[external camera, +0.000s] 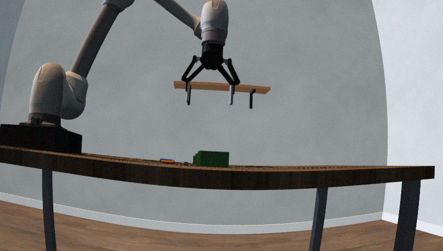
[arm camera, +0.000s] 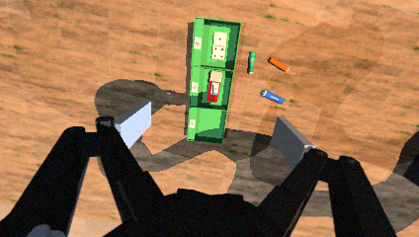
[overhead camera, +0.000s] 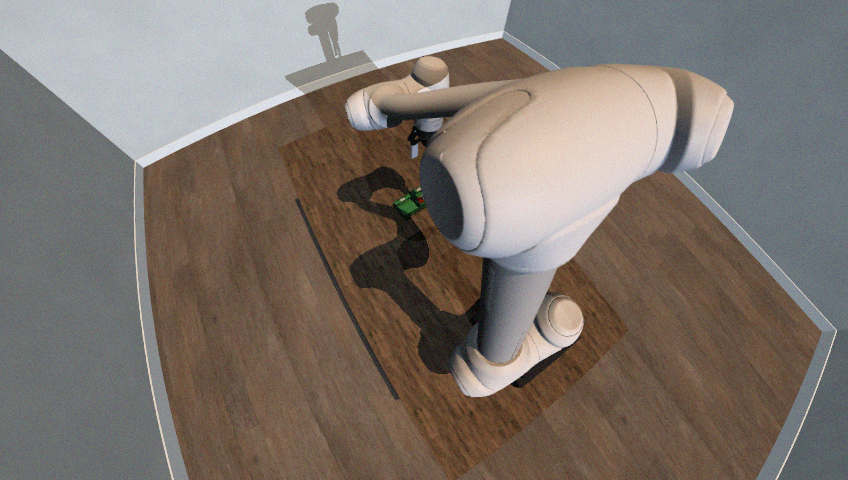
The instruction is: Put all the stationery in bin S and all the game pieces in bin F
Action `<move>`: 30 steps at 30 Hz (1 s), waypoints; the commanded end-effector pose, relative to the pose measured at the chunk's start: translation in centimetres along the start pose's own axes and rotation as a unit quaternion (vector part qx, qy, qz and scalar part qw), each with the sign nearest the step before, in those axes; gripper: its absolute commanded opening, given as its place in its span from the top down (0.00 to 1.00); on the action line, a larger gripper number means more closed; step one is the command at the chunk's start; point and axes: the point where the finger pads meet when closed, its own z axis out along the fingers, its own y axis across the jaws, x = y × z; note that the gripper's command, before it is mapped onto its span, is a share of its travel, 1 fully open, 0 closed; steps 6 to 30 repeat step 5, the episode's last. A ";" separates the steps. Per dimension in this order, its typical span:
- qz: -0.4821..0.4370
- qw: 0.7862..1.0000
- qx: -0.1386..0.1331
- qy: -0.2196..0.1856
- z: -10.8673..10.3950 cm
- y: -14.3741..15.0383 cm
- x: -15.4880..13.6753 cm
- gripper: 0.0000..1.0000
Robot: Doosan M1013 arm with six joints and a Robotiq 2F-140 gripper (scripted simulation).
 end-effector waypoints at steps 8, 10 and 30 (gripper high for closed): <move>0.000 1.000 0.000 0.000 0.0 0.0 0.0 0.00; 0.000 1.000 0.000 0.000 0.0 0.0 0.0 0.00; 0.000 1.000 0.000 0.000 0.0 0.0 0.0 0.00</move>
